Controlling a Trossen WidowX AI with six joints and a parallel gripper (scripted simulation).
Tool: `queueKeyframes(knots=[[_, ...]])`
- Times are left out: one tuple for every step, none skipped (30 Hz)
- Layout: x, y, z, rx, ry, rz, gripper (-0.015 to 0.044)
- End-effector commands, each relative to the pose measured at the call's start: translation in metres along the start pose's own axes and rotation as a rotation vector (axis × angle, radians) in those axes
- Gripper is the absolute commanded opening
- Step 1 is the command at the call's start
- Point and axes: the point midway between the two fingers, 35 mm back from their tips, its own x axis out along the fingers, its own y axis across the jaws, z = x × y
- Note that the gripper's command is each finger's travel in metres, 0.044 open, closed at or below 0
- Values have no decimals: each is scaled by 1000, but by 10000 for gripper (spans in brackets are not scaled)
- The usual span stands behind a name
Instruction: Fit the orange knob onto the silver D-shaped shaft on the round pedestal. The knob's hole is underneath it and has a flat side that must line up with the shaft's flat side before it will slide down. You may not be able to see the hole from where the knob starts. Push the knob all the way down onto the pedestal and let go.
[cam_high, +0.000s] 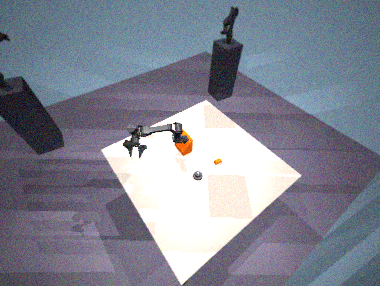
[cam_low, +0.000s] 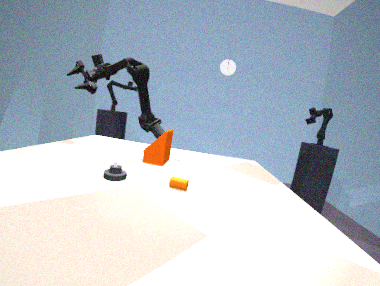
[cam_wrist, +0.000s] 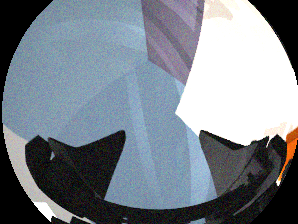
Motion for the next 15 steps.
queueKeyframes(knots=[[1,0,1,8,3,3,426],[3,0,4,33,13,12,440],[6,0,9,75,29,24,440],[11,0,14,125,47,36,440],[17,-2,19,177,66,44,440],[24,-3,24,228,84,50,440],[31,-6,29,279,101,51,440],[40,-9,32,330,118,50,440],[48,-12,36,381,135,45,440],[58,-16,38,431,150,36,440],[68,-22,41,481,158,24,440],[79,-28,44,530,166,9,440],[91,-36,45,578,173,-11,440],[103,-43,45,624,179,-34,440],[115,-52,44,668,185,-61,440]])
